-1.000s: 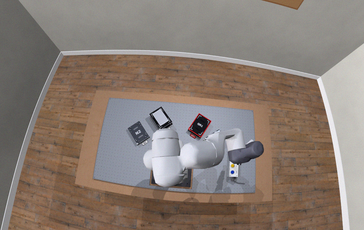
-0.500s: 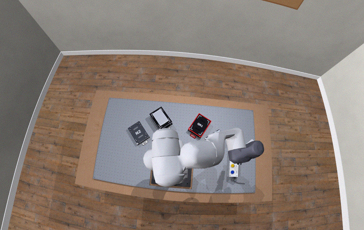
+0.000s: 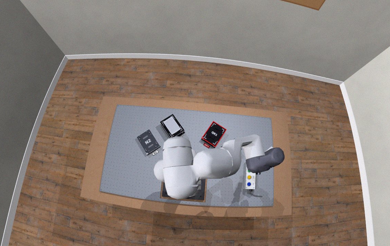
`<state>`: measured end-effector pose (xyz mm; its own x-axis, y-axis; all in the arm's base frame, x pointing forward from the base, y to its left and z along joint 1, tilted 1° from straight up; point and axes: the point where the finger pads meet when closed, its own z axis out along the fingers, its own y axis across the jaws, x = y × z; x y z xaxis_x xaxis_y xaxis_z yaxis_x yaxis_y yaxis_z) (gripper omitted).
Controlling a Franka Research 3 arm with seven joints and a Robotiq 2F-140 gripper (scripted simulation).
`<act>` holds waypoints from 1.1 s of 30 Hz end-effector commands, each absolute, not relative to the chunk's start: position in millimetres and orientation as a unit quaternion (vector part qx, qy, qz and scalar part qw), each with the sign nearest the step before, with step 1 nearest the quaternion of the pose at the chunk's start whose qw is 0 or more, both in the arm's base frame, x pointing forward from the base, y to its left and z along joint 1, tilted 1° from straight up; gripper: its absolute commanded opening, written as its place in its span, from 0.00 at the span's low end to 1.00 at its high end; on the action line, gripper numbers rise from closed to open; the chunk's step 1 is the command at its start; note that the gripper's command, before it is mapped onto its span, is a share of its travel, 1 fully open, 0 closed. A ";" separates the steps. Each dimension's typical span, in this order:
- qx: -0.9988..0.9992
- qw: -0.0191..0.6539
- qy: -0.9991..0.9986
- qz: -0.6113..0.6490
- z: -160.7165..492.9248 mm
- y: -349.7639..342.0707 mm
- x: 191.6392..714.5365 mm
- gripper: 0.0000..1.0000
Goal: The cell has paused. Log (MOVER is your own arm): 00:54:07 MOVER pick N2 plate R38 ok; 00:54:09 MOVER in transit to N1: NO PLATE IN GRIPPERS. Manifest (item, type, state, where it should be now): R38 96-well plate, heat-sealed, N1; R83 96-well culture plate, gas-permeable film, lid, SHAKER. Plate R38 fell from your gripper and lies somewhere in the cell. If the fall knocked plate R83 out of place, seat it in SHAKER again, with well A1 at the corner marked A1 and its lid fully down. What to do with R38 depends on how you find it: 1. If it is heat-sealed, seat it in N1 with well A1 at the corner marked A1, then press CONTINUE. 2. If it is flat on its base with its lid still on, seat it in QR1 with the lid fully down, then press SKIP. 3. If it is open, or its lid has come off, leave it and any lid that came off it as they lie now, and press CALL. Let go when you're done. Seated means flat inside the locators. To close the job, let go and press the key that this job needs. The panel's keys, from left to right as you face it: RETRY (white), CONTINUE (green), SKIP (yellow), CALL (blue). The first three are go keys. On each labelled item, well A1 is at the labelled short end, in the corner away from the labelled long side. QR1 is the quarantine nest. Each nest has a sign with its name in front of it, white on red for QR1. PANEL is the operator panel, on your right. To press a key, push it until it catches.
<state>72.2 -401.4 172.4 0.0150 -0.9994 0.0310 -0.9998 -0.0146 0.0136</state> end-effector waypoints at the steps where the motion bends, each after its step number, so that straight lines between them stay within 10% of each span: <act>1: 0.711 0.017 -0.703 0.001 174.8 -401.3 76.6 0.10; 33: 0.749 0.055 -0.660 0.004 253.9 -418.3 190.8 0.10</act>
<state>176.4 -425.7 248.3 0.1457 -0.9848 0.0945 -0.9879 -0.1397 0.0675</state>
